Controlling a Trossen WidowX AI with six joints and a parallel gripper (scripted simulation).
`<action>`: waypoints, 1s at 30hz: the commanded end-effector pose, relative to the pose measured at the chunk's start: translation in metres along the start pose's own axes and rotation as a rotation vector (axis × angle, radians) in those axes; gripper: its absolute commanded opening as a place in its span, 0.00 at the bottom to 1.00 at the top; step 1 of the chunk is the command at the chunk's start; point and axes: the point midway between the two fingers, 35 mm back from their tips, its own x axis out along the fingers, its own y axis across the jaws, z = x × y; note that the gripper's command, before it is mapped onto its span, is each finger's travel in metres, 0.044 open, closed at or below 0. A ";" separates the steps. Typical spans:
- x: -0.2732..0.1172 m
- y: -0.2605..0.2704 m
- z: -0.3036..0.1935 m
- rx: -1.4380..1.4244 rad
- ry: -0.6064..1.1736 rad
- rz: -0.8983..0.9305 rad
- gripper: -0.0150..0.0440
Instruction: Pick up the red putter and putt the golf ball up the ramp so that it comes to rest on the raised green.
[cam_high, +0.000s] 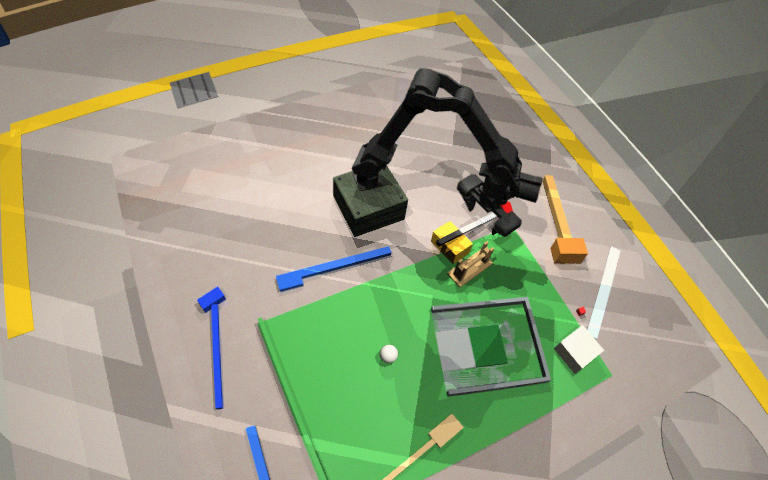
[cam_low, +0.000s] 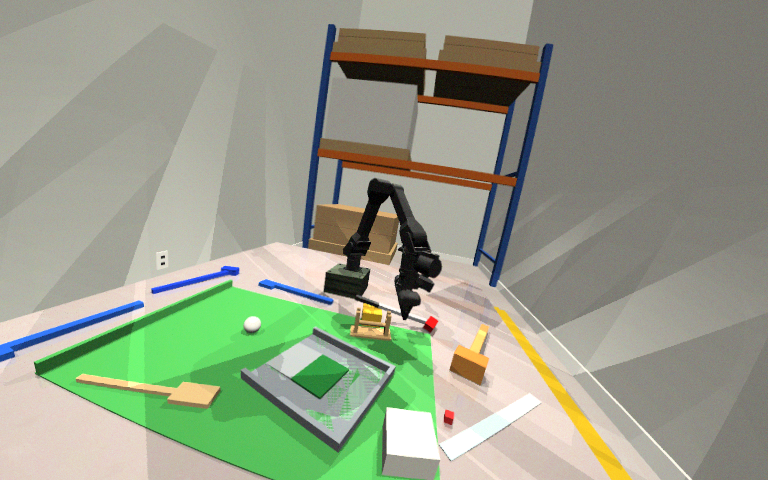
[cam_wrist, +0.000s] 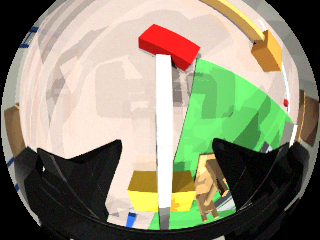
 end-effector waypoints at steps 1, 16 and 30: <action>0.011 0.004 -0.002 -0.005 0.005 0.013 1.00; 0.029 0.004 -0.003 -0.005 0.005 0.013 1.00; 0.032 0.002 -0.003 -0.001 0.006 0.008 0.69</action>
